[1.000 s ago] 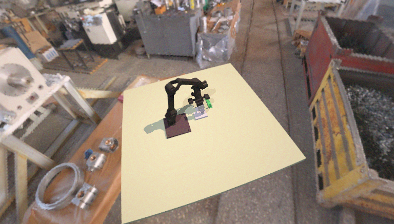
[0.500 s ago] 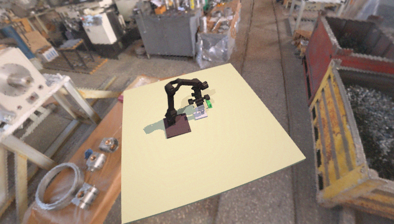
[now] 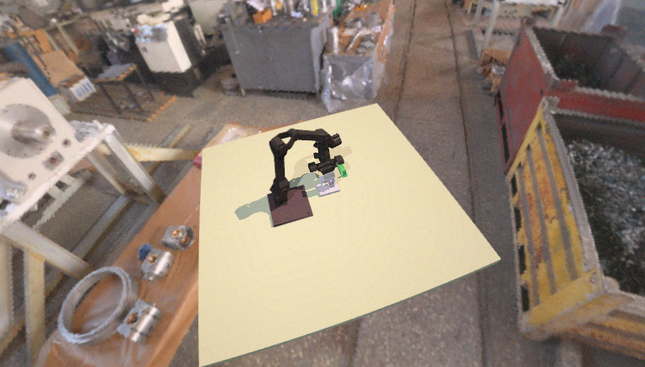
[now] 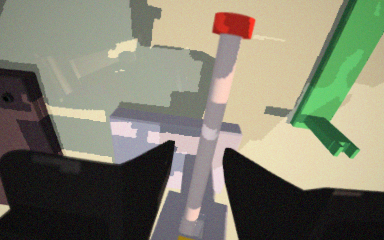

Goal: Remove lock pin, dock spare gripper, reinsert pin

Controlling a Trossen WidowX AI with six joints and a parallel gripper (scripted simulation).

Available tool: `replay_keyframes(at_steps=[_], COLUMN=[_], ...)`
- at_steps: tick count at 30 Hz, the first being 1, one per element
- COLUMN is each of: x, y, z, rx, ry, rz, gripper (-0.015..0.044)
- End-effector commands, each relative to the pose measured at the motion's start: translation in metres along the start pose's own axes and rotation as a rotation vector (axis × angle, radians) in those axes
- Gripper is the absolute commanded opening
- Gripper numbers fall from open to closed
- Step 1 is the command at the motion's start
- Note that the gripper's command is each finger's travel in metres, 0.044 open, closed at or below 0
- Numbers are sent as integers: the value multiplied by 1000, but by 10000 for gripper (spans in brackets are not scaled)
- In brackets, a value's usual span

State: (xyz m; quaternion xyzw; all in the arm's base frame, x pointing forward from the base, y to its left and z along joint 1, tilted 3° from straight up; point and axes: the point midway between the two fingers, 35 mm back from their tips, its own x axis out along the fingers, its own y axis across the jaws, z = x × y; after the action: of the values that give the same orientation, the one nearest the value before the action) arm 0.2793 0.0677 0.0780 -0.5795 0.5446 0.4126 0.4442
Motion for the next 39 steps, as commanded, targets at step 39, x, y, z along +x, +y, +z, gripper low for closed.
replay_keyframes(at_steps=[39], x=[-78], y=[2], z=[31], rx=[-9], ry=[13], rz=[8], gripper=[200])
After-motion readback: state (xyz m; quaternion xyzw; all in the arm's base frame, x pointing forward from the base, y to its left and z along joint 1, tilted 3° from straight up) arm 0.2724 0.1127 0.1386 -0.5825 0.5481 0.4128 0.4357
